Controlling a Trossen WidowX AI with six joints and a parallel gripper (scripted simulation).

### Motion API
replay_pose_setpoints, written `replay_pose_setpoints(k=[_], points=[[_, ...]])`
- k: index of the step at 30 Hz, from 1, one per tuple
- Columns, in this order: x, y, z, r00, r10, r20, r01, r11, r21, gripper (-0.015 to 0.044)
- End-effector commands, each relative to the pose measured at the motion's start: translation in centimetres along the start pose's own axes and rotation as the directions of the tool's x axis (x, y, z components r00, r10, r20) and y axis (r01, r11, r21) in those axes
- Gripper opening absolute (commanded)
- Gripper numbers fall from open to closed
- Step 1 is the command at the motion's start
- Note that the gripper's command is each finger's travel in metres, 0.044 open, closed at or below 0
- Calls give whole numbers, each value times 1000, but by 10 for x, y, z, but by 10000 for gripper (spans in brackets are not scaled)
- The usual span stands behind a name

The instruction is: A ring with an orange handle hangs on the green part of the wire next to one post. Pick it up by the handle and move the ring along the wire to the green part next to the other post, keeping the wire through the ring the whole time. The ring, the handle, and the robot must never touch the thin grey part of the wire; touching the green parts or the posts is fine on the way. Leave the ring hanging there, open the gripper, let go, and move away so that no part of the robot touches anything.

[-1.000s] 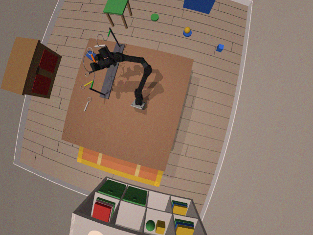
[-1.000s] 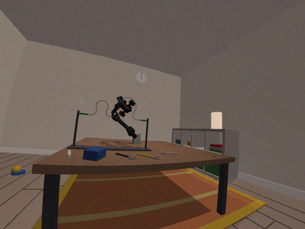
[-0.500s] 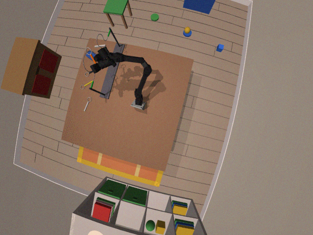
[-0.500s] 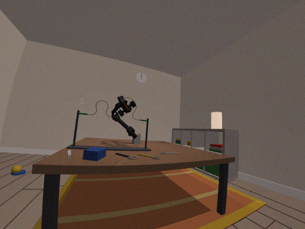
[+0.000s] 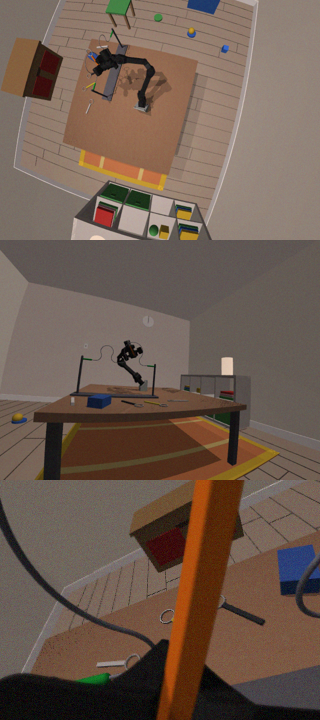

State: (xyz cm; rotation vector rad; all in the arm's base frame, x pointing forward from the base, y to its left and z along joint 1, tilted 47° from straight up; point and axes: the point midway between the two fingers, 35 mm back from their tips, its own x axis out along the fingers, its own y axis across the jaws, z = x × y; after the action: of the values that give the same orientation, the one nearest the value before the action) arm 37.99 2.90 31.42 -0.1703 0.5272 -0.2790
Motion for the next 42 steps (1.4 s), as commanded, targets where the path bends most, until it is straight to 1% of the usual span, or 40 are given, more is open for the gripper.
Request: replay_pose_setpoints(k=[1,21,42], points=[[1,-1,-2,1000,-24,3,25,999,-47,-150],[2,-9,0,989,-138,49,146,955,-259,-150],[1,-18,3,963,-241,123,270,846,-459,-150]])
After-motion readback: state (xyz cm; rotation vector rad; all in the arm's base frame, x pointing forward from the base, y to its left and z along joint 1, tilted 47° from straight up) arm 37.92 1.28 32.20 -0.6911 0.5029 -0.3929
